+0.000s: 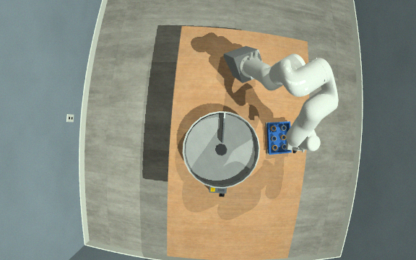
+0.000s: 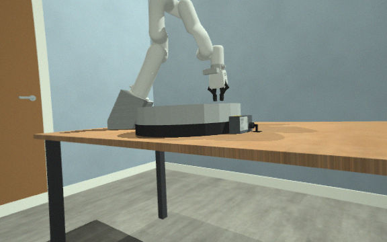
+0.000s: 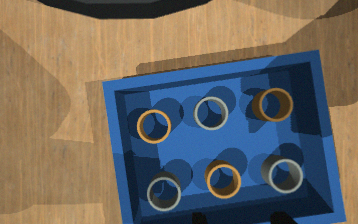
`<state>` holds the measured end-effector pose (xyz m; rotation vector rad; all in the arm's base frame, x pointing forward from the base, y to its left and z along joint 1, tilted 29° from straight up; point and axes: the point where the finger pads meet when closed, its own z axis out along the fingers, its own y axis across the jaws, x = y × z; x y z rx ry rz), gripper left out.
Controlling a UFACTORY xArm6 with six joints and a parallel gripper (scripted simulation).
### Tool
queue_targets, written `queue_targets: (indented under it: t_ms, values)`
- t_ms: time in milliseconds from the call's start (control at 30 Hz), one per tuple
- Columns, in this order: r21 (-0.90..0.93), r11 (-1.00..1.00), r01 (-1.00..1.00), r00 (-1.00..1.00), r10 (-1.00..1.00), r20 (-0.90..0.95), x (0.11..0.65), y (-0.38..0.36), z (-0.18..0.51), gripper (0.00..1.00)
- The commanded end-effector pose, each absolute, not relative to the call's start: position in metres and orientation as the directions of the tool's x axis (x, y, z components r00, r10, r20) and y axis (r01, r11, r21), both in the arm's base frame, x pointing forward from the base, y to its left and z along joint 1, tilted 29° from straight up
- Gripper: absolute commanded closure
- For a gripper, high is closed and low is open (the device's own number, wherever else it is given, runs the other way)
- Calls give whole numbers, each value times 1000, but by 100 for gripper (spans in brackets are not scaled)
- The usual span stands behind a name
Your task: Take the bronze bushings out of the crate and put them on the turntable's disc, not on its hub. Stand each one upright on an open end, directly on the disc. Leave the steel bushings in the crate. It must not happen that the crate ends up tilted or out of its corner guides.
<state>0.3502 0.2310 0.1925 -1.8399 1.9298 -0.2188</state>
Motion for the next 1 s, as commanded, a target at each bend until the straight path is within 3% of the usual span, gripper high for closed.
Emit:
queue_targets:
  t_ms: [0, 633, 967]
  values:
    - [-423, 92, -901, 3, -976, -219, 351, 231, 194, 59]
    - [-422, 97, -902, -1, -975, -221, 351, 231, 194, 59]
    - [-357, 322, -877, -212, -925, -314, 346, 226, 190, 59]
